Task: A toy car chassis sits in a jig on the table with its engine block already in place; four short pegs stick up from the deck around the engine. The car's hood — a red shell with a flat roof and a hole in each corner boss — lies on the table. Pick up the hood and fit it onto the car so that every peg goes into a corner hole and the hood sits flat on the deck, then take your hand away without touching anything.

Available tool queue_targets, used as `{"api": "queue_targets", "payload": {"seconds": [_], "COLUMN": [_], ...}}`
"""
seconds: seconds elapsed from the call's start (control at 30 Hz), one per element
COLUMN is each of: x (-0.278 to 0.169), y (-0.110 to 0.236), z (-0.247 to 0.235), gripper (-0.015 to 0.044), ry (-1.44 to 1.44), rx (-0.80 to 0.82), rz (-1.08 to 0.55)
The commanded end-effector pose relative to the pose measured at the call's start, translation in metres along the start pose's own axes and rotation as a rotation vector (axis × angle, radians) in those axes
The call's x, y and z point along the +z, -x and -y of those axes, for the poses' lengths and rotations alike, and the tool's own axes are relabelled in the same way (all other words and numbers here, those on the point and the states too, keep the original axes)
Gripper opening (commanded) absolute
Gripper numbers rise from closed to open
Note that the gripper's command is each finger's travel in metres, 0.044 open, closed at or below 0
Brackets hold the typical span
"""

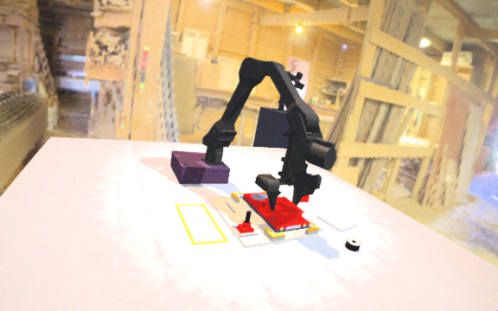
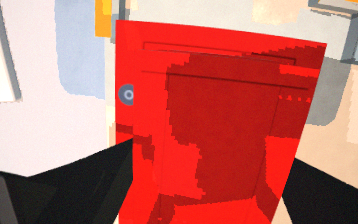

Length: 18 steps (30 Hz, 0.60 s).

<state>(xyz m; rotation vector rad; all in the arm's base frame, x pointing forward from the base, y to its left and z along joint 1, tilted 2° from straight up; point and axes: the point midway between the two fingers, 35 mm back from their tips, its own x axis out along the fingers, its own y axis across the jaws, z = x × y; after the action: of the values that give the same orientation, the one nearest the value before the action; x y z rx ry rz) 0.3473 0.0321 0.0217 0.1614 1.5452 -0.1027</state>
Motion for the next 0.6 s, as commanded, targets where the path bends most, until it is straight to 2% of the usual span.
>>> {"api": "queue_targets", "payload": {"seconds": [0.0,0.03,0.57], "x": [0.0002,0.0002,0.0001], "y": [0.0007,0.0008,0.0001], "z": [0.0000,0.0000,0.0000], "gripper": [0.0000,0.0000,0.0420], "ry": [0.000,0.000,0.000], "rx": [0.000,0.000,0.000], "rz": [0.001,0.001,0.000]}}
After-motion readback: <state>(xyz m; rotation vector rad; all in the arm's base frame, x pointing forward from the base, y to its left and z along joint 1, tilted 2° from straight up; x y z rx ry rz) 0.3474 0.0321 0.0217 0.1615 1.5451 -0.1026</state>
